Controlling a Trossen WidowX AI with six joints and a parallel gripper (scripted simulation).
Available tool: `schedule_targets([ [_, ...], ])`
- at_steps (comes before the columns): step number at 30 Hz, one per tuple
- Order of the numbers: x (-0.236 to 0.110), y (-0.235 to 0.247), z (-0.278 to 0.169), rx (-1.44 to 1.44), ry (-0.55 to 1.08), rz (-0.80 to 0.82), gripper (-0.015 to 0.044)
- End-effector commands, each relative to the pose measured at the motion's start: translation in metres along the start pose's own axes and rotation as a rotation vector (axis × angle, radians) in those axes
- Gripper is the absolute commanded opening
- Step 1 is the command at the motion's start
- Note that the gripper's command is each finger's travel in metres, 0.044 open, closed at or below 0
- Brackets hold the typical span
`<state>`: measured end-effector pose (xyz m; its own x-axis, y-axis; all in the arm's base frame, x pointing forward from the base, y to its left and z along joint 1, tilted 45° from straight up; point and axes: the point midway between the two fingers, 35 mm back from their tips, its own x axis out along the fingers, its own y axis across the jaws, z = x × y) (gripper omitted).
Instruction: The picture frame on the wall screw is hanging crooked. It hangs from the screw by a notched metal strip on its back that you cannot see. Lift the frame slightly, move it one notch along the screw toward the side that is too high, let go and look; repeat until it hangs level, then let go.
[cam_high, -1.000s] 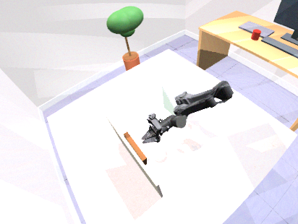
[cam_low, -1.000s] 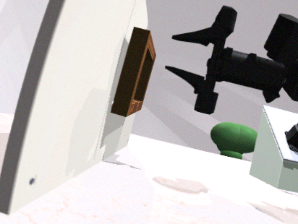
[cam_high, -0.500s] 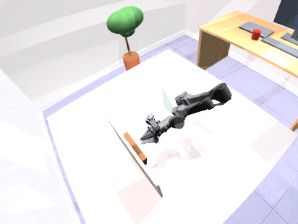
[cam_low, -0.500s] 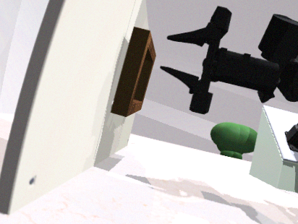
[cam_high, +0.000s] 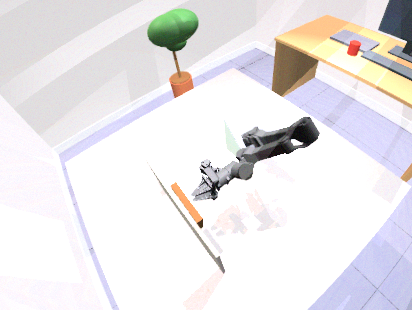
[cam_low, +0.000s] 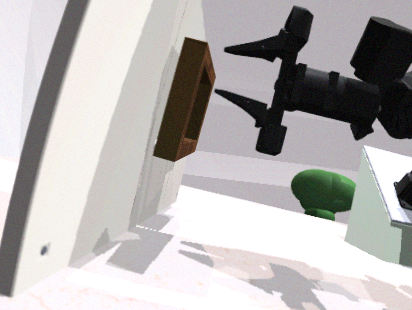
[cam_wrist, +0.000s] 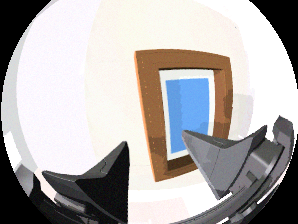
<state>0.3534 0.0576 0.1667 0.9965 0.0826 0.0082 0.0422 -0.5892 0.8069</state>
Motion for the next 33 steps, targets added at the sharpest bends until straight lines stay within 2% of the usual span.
schedule_targets([
  [1,0.007,-0.001,-0.001,0.005,0.004,-0.005,0.026],
  [16,0.03,-0.002,0.0,0.005,0.005,-0.004,0.026],
  [33,0.031,-0.002,0.0,0.005,0.005,-0.004,0.026],
])
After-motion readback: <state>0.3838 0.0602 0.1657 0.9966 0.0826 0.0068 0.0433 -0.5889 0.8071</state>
